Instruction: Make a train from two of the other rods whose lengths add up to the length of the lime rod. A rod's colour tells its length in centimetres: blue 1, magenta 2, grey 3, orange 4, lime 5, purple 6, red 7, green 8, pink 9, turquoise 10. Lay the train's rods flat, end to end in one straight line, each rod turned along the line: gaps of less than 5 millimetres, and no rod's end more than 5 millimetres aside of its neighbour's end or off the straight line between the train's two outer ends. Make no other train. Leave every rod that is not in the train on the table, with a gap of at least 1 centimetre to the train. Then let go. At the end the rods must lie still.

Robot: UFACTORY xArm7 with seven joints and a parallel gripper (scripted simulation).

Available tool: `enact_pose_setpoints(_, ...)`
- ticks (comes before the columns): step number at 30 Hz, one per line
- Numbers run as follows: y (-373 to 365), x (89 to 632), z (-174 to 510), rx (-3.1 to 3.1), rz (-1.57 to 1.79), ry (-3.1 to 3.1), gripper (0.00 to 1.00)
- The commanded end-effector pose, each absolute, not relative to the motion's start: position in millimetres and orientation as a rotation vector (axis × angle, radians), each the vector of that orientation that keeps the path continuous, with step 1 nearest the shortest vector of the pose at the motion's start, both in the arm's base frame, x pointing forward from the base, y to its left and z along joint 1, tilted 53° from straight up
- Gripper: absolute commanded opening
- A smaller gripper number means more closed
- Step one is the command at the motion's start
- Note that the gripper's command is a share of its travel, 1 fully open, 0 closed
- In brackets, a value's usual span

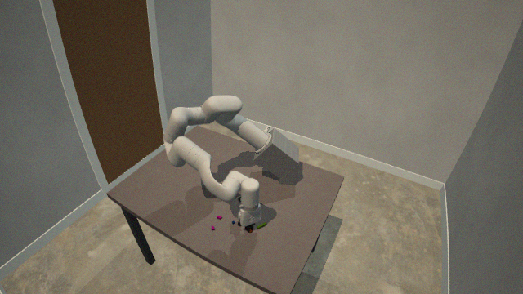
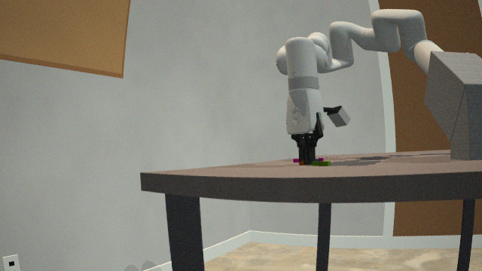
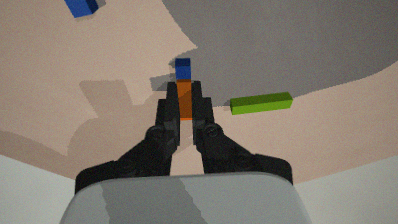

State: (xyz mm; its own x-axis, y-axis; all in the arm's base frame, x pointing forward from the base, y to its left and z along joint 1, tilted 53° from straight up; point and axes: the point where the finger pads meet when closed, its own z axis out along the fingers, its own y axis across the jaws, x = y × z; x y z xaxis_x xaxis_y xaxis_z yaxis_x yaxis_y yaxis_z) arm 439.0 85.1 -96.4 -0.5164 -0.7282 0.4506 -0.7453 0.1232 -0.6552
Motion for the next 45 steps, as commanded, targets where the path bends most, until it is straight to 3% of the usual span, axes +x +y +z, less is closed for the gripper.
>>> enact_pose_setpoints(1, 87.6, 439.0, -96.0, 1.540, 1.383, -2.342, 0.04)
enact_pose_setpoints(28, 87.6, 439.0, -96.0, 1.540, 1.383, -2.342, 0.04)
enact_pose_setpoints(41, 87.6, 439.0, -96.0, 1.540, 1.383, -2.342, 0.24)
enact_pose_setpoints(45, 87.6, 439.0, -96.0, 1.540, 1.383, -2.342, 0.24)
